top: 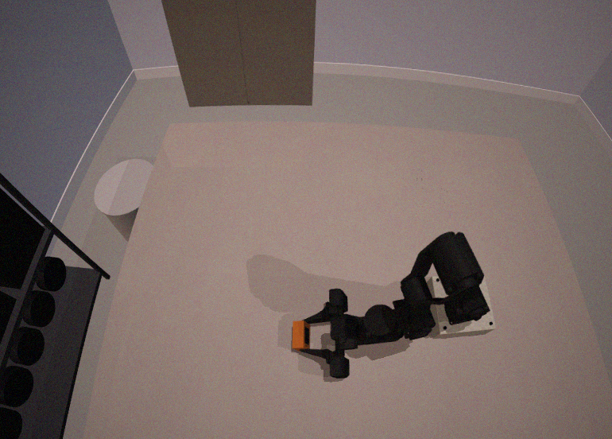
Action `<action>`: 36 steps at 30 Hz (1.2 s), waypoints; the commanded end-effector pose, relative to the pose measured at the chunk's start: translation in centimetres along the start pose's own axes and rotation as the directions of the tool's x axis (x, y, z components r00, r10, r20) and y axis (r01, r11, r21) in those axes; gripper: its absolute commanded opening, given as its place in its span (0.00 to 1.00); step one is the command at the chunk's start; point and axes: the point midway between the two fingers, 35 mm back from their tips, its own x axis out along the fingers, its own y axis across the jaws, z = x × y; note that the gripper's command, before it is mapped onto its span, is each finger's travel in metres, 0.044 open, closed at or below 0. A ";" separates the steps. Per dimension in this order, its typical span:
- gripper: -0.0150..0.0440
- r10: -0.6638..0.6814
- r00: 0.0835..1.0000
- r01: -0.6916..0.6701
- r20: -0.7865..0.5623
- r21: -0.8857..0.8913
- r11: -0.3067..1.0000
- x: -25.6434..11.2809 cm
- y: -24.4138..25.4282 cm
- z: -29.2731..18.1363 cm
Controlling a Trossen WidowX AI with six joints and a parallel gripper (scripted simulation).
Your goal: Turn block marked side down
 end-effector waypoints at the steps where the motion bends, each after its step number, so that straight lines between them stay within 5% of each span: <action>1: 0.25 -0.004 1.000 0.004 0.004 -0.005 1.000 -0.1 -0.1 0.0; 3: 0.25 -0.004 1.000 0.004 0.004 -0.005 1.000 -0.1 -0.1 0.0; 20: 1.00 -0.004 1.000 0.004 0.004 -0.005 1.000 -0.1 -0.1 0.0; 36: 1.00 -0.004 1.000 0.004 0.004 -0.005 1.000 -0.1 -0.1 0.0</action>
